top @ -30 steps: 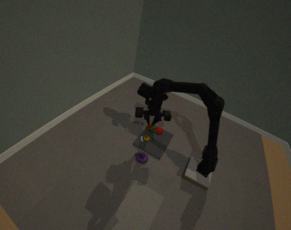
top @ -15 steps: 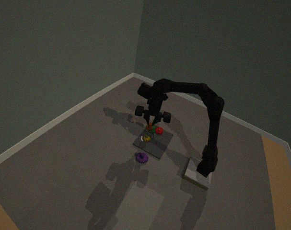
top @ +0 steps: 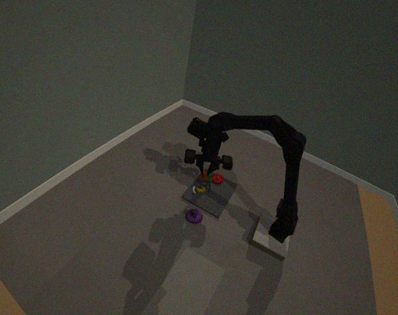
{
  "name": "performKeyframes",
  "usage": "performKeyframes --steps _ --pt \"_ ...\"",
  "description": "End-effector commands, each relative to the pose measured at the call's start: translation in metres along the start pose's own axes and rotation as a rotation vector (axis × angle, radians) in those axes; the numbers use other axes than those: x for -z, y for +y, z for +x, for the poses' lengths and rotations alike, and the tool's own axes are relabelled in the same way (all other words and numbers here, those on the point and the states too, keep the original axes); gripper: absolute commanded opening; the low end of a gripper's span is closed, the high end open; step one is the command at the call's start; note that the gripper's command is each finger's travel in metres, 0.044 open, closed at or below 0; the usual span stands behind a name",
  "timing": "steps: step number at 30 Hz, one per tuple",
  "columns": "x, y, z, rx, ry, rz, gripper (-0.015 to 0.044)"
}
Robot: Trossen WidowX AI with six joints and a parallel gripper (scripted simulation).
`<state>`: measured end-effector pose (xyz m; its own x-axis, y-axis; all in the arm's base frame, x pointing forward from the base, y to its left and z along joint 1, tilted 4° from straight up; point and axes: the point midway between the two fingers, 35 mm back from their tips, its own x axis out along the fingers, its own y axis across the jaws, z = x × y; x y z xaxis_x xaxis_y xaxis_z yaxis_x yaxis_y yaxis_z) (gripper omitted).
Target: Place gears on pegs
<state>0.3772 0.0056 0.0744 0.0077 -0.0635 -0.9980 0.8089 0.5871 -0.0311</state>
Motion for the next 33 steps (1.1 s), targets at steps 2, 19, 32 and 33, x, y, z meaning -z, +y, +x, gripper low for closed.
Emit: performKeyframes --steps 2,19,32,33 --pt "0.000 -0.001 0.008 0.004 -0.001 0.021 0.0000" --pt "0.000 -0.001 0.026 0.004 -0.002 0.421 0.0000" --pt "0.000 0.000 0.026 0.004 -0.001 0.242 0.0000" --pt "0.000 0.000 0.026 0.004 -0.001 0.216 0.0000"
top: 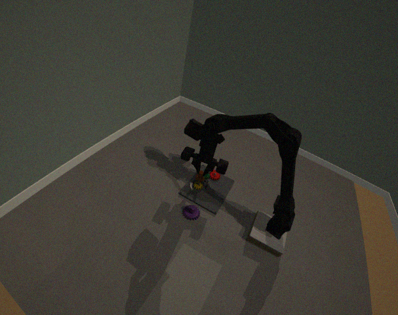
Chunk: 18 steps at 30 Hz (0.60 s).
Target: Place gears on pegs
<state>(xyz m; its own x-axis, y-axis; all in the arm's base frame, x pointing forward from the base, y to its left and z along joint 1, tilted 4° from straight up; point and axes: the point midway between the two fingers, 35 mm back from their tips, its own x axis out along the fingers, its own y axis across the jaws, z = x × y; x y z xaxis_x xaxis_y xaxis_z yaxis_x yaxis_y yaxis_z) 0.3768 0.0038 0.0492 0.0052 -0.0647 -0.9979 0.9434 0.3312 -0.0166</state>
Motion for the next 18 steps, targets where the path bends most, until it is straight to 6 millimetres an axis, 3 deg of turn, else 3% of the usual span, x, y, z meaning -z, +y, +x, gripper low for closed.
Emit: performKeyframes --steps 1,11,18 --pt "0.0002 0.0000 0.0006 0.001 -0.002 -0.100 0.0000" --pt "-0.0009 -0.0002 0.0023 0.001 -0.002 -0.342 0.0000" --pt "-0.0004 0.0004 0.0034 0.001 -0.002 -0.266 0.0000"
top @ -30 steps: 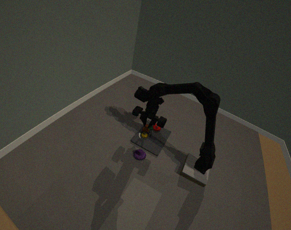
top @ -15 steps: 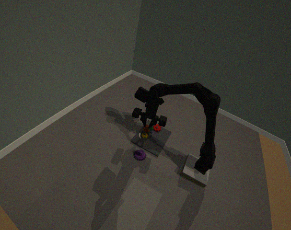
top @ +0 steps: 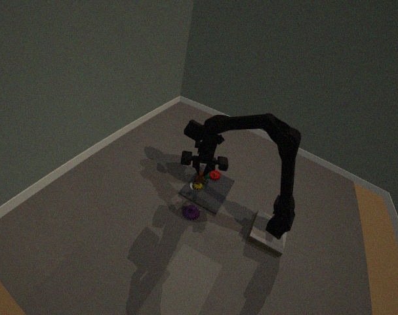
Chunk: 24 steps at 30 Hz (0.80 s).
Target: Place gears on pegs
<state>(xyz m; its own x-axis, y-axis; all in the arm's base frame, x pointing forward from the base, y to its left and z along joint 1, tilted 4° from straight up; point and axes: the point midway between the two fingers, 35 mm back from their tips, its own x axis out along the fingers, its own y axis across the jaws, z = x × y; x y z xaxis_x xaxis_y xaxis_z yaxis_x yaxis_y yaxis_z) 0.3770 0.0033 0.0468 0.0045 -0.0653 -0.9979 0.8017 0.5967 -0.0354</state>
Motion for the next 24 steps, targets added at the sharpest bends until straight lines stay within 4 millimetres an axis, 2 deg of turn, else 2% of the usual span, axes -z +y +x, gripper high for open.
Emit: performKeyframes --steps 1,16,19,24 --pt "0.0000 0.0004 0.0011 0.000 -0.001 0.057 0.0000" --pt "-0.0002 -0.0005 0.0044 0.000 -0.001 0.456 0.0000" --pt "-0.0004 0.0000 0.0050 0.000 -0.001 0.467 0.0000" --pt "-0.0002 0.0000 0.0039 0.000 -0.001 0.414 0.0131"
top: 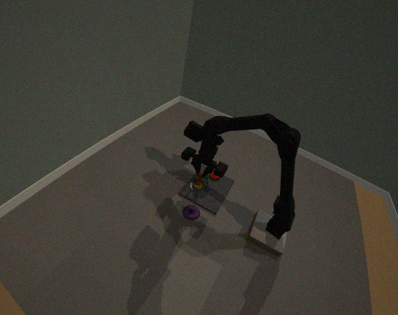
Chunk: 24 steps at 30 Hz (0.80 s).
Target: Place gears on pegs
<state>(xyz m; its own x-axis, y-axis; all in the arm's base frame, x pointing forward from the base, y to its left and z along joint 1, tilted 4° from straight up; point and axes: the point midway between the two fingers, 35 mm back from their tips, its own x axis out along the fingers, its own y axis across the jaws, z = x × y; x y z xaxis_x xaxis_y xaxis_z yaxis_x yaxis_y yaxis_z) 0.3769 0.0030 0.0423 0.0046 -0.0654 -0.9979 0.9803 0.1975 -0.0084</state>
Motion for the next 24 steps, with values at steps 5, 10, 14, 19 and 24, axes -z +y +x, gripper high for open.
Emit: performKeyframes --steps 5,10,14,19,24 --pt "0.000 0.000 -0.006 0.000 -0.001 -0.106 0.0140" --pt "0.000 0.001 -0.033 0.000 -0.001 -0.183 0.0140" --pt "0.000 0.000 -0.049 0.000 -0.001 -0.227 0.0140" --pt "0.000 0.000 -0.061 0.001 0.000 -0.206 0.0219" --pt "0.001 -0.004 -0.093 0.002 0.001 -0.206 0.0350"
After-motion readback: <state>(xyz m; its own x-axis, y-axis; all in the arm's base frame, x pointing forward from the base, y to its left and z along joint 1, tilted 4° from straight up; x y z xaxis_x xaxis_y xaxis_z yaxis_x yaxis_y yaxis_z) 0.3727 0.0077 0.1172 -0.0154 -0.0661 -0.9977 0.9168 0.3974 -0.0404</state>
